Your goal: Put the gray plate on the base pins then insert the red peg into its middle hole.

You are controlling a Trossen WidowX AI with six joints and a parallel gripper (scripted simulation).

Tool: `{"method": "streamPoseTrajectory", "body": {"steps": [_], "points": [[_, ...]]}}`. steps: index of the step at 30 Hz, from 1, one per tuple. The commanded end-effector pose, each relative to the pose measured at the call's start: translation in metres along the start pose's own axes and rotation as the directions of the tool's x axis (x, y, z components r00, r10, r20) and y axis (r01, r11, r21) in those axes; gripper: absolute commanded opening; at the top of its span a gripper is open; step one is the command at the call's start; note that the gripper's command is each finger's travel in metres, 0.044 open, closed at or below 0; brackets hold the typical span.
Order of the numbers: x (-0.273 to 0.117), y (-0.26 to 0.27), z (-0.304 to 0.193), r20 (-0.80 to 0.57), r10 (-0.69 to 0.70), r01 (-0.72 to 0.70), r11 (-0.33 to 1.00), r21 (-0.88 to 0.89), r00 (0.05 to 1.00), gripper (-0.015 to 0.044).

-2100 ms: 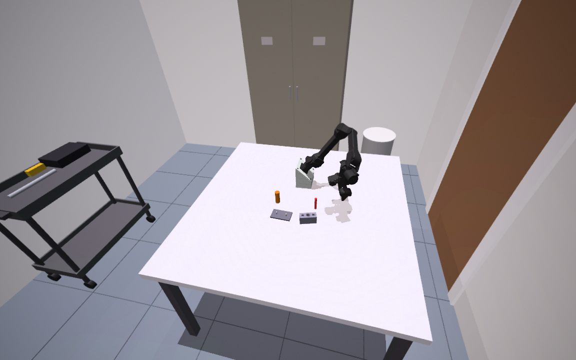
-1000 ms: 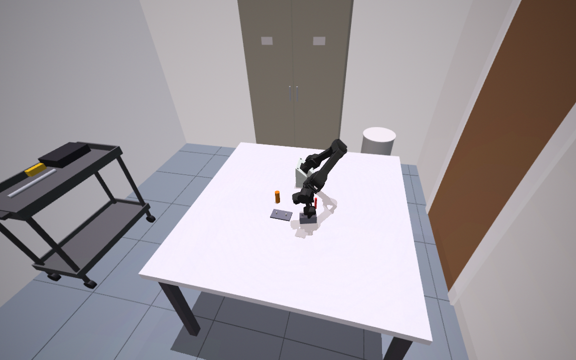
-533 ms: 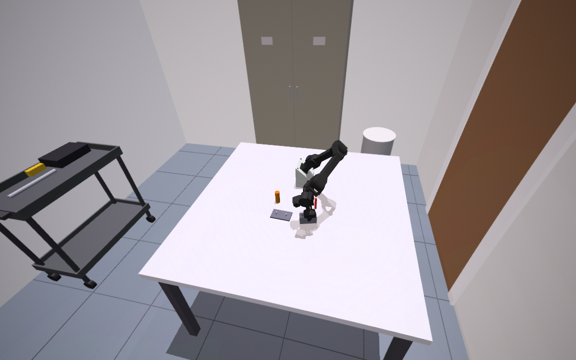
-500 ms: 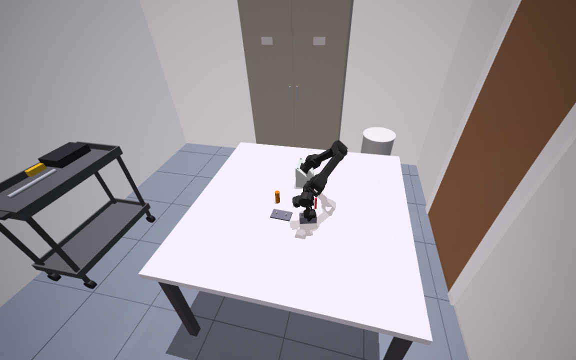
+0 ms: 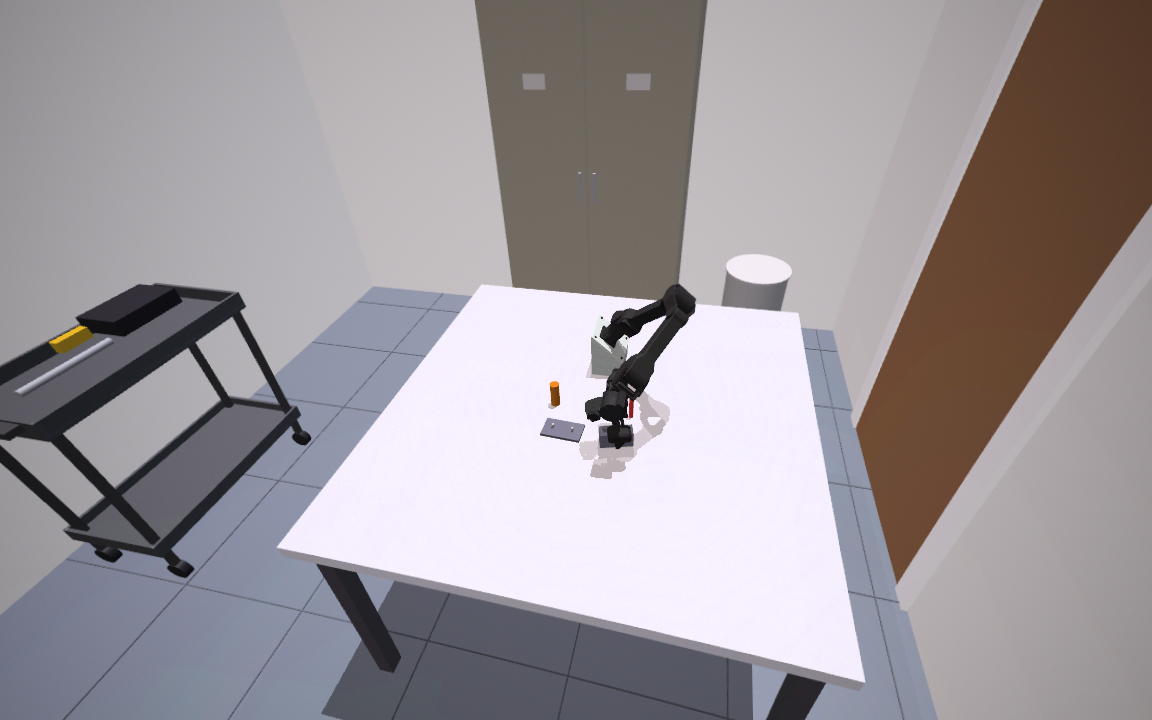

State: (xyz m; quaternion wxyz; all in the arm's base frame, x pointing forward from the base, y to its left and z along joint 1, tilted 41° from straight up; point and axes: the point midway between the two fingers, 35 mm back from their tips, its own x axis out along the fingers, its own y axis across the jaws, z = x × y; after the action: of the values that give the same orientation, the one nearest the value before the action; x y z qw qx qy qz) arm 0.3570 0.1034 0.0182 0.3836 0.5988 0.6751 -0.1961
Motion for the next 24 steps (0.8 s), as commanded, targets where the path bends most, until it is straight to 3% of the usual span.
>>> {"method": "streamPoseTrajectory", "body": {"steps": [1, 10, 22, 24], "points": [[0.007, -0.001, 0.000, -0.005, -0.002, 0.002, 1.000, 0.007, 1.000, 0.0440], [0.019, -0.002, -0.001, -0.006, -0.001, 0.001, 1.000, 0.007, 1.000, 0.0440], [0.019, -0.002, -0.001, -0.006, -0.001, 0.001, 1.000, 0.007, 1.000, 0.0125], [0.019, -0.002, -0.001, -0.006, -0.001, 0.001, 1.000, 0.007, 1.000, 0.0112]]}}
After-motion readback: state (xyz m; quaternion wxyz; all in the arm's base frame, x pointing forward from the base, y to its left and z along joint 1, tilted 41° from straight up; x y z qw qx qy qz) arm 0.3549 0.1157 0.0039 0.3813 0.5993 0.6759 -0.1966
